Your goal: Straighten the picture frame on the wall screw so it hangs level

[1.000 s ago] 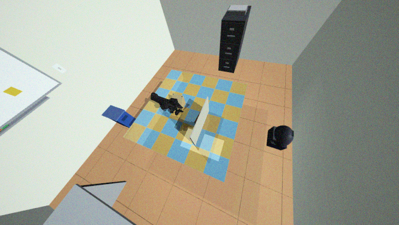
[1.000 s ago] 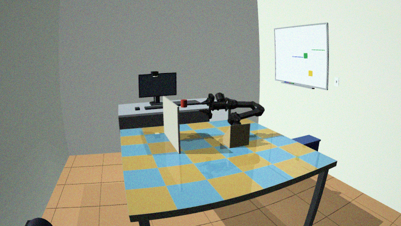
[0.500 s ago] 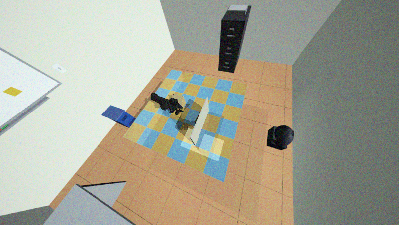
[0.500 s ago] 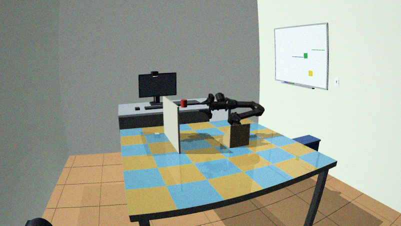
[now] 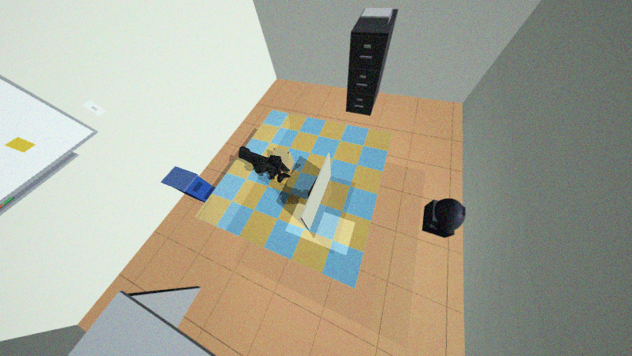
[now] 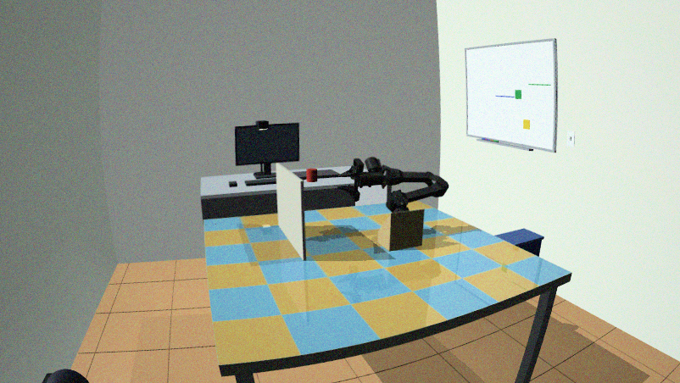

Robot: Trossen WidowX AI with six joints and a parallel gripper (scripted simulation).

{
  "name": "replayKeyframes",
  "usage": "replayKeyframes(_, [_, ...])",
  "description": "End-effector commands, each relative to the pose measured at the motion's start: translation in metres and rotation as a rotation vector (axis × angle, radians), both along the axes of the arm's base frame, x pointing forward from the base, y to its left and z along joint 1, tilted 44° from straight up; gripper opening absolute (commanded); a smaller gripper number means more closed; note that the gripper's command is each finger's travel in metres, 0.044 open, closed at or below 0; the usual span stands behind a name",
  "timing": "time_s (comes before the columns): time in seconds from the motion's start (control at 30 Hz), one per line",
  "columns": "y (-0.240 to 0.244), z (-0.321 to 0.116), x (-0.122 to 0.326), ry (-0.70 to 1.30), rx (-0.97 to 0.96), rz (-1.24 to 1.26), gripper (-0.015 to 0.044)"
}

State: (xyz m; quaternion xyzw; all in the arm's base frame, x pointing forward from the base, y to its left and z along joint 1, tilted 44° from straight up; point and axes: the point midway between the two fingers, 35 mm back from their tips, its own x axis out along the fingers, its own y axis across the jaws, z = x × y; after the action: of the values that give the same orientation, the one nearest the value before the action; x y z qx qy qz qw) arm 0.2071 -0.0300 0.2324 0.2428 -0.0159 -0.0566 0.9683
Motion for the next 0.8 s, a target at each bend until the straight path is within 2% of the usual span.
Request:
replayKeyframes(0.0, [0.000,0.000,0.001,0.000,0.000,0.000,0.0260])
replayKeyframes(0.4, [-0.040,-0.019,0.057,-0.003,0.000,0.005,0.0260])
replayKeyframes(0.77, [-0.043,-0.020,0.059,-0.003,0.000,0.005,0.0260])
